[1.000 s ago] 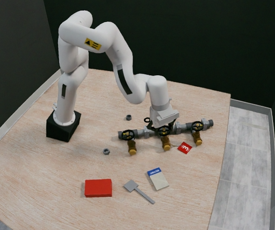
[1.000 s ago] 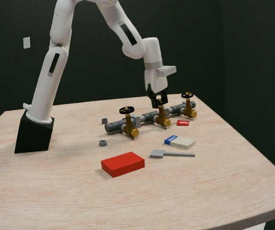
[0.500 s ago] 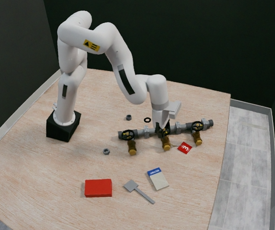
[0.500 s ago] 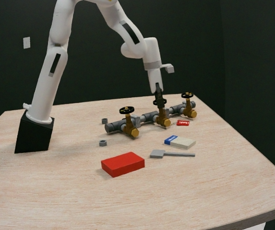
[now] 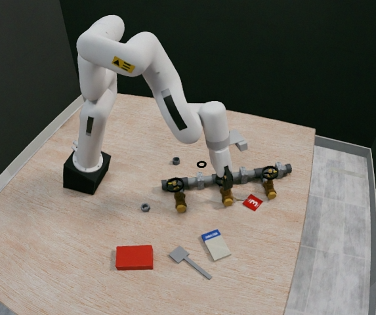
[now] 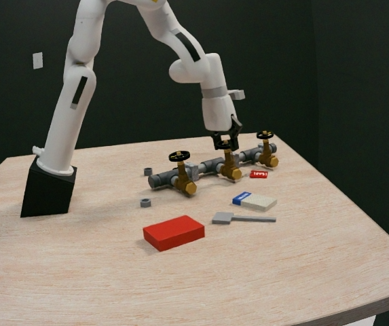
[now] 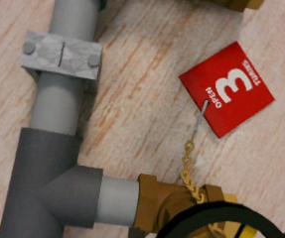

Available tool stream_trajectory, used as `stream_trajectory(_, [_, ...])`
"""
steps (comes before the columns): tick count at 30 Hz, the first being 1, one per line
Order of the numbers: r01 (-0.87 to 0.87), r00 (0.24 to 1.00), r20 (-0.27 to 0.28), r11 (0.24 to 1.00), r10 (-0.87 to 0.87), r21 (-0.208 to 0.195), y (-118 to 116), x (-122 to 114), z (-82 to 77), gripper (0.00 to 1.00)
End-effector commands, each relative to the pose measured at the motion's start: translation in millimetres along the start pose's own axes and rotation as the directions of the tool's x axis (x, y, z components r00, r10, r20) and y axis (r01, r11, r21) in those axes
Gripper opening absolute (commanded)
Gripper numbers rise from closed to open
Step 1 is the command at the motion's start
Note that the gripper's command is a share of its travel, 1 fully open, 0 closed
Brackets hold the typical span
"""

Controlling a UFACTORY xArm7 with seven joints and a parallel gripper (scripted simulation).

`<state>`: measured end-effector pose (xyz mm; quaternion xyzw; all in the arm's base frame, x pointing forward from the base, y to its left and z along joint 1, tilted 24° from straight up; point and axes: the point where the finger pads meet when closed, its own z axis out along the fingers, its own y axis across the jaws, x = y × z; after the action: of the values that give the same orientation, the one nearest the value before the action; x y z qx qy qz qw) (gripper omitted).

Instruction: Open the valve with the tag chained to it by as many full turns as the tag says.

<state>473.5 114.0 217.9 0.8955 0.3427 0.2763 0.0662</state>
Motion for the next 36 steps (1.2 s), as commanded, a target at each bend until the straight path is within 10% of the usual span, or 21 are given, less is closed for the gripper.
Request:
stream_trajectory(1, [0.271,0.962,-0.029,0.961,-0.270,0.046,0.9,1.7,-1.3,0.00])
stream_trajectory(14, [0.689,0.724,-0.070,0.723,-0.686,0.052,0.9,1.7,-1.3,0.00])
stream_trajectory(27, [0.732,0.681,-0.073,0.680,-0.729,0.047,0.9,1.7,-1.3,0.00])
stream_trajectory(28, [0.732,0.681,-0.073,0.680,-0.729,0.047,0.9,1.7,-1.3,1.00])
stream_trajectory(36, [0.732,0.681,-0.073,0.680,-0.729,0.047,0.9,1.7,-1.3,1.00])
